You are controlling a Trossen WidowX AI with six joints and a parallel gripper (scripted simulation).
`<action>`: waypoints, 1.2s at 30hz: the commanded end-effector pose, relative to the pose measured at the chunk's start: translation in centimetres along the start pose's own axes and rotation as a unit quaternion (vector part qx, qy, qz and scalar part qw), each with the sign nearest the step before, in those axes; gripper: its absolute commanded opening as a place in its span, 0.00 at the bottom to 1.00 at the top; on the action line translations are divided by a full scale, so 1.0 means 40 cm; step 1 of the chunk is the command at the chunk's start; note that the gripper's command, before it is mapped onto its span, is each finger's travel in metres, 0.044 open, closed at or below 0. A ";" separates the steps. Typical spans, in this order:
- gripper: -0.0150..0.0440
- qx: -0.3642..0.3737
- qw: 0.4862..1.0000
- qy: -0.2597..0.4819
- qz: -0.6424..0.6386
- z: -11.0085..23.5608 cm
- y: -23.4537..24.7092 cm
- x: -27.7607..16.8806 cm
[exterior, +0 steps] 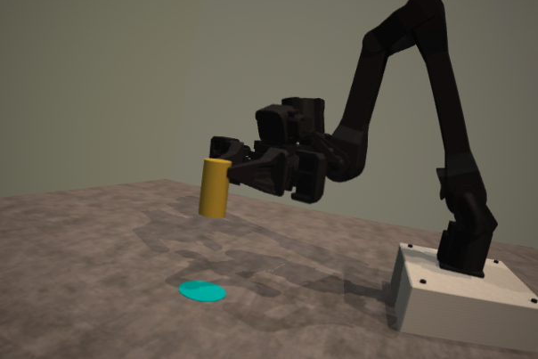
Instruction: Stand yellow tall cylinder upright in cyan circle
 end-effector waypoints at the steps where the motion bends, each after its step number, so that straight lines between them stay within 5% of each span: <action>1: 0.43 0.002 1.000 0.000 -0.004 -0.003 -0.007 -0.020; 36: 0.43 0.004 1.000 0.010 -0.019 -0.027 -0.043 -0.236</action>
Point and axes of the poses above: the point midway between the two fingers, 35 mm back from their tips, its own z axis back along the fingers, its own y axis across the jaws, x = y × z, the point moved 10 cm from there along z, back along the fingers, and after that the axes turned 10 degrees about -z, right-handed, at the moved point
